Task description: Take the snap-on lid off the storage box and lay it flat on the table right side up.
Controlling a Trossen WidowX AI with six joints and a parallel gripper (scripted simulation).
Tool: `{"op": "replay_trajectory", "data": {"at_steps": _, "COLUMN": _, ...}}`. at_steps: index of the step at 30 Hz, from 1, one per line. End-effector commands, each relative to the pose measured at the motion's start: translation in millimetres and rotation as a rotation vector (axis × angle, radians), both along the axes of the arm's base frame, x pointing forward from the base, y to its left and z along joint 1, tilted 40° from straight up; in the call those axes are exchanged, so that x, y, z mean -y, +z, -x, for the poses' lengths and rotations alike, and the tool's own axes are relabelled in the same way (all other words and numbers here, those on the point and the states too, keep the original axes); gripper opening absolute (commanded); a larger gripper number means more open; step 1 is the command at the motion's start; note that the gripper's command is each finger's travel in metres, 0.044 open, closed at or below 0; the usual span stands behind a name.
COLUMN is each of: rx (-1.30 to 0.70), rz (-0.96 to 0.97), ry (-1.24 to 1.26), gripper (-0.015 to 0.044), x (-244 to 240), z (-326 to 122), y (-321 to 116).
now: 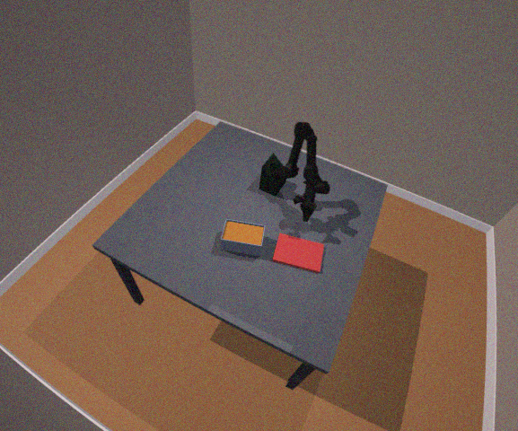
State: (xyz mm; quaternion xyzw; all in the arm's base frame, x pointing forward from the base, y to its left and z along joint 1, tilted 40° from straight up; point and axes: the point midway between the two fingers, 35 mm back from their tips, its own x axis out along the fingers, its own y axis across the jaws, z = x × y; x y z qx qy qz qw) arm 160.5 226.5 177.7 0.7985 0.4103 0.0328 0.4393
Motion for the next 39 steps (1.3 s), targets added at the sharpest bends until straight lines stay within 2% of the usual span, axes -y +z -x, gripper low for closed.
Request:
{"op": "replay_trajectory", "data": {"at_steps": 1, "rx": 0.003, "rz": -0.002, "ry": 0.004, "gripper": 0.044, "x": 5, "z": 2, "y": 7}}
{"op": "replay_trajectory", "data": {"at_steps": 24, "rx": 0.004, "rz": -0.002, "ry": 0.004, "gripper": 0.044, "x": 39, "z": 15, "y": 36}}
{"op": "replay_trajectory", "data": {"at_steps": 39, "rx": 0.004, "rz": -0.002, "ry": 0.004, "gripper": 0.044, "x": 36, "z": 13, "y": 32}}
